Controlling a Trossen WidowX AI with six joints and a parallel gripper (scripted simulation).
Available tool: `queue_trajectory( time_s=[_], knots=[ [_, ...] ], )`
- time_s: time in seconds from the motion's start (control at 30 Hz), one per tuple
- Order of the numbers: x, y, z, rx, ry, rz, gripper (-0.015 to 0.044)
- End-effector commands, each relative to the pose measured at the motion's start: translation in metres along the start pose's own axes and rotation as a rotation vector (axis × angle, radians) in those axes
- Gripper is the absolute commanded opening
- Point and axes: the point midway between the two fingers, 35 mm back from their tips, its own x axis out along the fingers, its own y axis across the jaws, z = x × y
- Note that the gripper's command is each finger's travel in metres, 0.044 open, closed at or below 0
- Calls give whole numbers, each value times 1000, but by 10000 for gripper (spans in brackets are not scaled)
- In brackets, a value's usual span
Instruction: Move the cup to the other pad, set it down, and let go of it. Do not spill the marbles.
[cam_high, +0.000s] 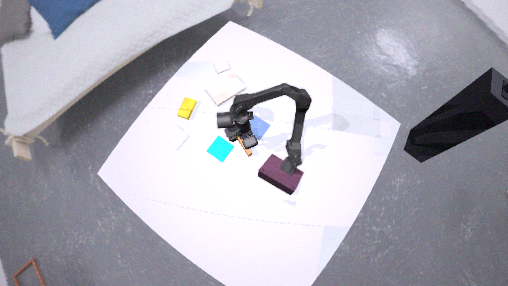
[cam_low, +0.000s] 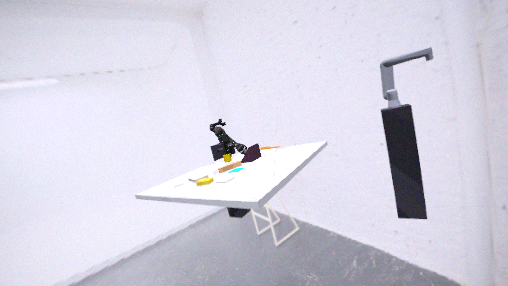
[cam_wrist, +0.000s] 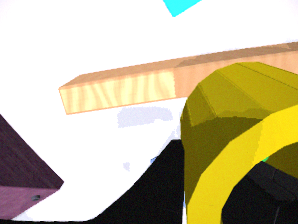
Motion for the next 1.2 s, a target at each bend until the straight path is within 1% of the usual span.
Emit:
queue_trajectory(
  time_s=[0.0,1.17],
  knots=[
    [-2,0,9,11,-10,-2,0],
    [-5,7,76,13,-13,-2,0]
  ],
)
